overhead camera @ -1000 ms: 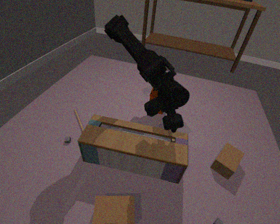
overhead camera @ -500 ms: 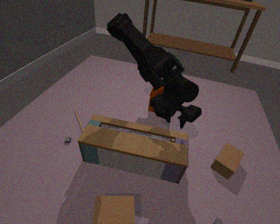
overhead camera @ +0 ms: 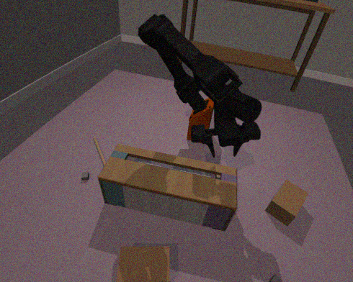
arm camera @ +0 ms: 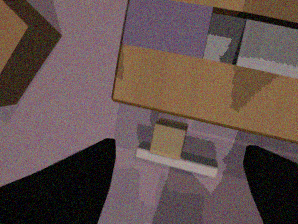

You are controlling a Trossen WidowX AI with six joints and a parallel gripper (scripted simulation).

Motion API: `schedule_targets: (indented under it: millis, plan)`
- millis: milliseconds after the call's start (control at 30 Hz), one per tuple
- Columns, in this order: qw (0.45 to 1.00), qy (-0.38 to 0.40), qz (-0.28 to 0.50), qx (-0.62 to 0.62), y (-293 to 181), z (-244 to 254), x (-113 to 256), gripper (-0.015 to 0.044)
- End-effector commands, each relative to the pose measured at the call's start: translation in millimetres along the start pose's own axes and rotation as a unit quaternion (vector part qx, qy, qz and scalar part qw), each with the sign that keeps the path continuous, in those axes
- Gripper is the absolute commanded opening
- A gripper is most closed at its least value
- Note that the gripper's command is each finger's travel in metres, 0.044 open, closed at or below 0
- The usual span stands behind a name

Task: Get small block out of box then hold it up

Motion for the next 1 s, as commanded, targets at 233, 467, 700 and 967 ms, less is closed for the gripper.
schedule_targets:
  millis: [233,467,700,967]
  plan:
    - [0.795,-0.08,-0.014,0.601,-25.0,16.7,-3.3,0.0285]
    - [0.677,-0.101,-0.004,0.729,-30.4,21.4,-2.6,0.0285]
    - [0.54,-0.118,0.011,0.833,-35.0,25.2,-2.0,0.0285]
    - [0.365,-0.136,0.035,0.92,-40.8,29.7,-1.3,0.0285]
Point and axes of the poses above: the point midway between the two fingers, 35 mm back from their tips, its own x axis back along the fingers, its own z axis across the jaws, y = z × x, the point moved 5 cm from there along x, back along the fingers, and after that the axes turned 10 degrees about -x, right-handed, at the moved point
